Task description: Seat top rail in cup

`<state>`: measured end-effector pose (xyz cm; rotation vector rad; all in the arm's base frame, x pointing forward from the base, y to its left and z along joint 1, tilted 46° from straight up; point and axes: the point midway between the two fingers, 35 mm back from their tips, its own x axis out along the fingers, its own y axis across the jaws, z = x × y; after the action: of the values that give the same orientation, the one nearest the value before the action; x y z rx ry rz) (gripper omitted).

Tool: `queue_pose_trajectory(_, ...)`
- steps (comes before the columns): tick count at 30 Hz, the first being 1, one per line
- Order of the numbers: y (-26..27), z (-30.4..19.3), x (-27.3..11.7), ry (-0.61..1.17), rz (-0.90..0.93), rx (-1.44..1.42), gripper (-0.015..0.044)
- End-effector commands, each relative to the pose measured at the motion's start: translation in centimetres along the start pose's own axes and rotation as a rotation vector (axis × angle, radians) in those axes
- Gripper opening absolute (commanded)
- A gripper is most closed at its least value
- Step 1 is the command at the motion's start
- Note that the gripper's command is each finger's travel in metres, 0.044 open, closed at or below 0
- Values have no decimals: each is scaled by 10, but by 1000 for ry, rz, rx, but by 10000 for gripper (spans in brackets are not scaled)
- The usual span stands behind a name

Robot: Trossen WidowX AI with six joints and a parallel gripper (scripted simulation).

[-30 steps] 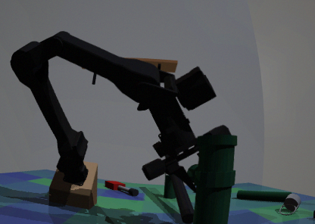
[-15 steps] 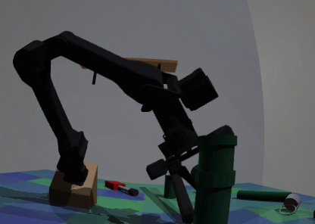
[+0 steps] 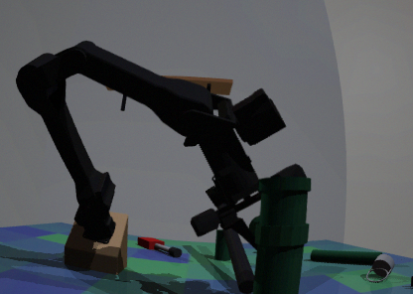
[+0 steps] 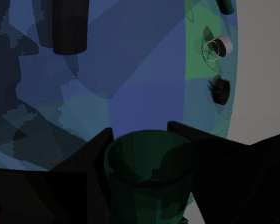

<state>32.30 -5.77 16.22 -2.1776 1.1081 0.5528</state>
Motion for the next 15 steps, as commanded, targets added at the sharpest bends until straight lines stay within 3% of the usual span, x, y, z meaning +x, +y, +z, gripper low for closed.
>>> queue_pose_trajectory(1,0,0,0,0,0,0,0)
queue_pose_trajectory(4,0,0,0,0,0,0,0)
queue_pose_trajectory(15,-1,1,-1,0,1,1,289)
